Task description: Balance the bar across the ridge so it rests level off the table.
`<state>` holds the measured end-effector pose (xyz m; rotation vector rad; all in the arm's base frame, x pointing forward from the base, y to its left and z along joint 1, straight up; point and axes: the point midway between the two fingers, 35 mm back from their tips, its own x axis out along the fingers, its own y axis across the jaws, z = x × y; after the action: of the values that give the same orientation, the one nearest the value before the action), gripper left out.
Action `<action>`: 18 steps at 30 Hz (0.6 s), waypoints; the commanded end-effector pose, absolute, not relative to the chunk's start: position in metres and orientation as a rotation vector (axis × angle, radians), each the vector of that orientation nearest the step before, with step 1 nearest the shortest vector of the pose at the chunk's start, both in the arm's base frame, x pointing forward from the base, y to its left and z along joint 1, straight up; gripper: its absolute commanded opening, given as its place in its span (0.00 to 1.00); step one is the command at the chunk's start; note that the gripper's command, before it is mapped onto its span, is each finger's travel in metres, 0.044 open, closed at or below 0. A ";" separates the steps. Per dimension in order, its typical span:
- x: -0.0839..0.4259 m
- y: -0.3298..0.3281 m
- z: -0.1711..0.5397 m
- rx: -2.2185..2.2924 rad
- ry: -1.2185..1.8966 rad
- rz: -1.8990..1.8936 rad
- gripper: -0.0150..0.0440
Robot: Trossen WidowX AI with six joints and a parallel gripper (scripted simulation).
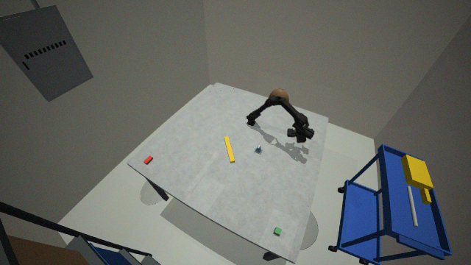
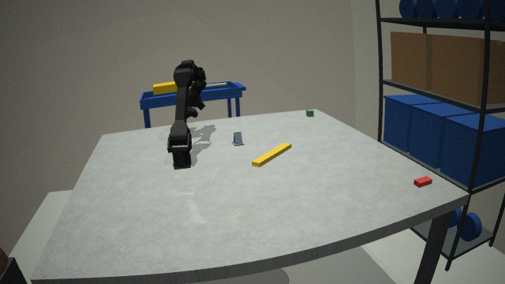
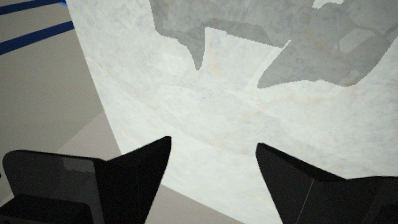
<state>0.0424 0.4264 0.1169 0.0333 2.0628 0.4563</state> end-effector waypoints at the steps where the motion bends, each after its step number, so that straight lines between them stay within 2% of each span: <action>1: 0.067 0.417 0.116 0.036 2.022 0.474 0.79; 18: 0.173 0.368 0.112 0.052 1.835 0.511 0.79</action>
<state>0.1572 0.3792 0.1135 0.0649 1.8651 0.5021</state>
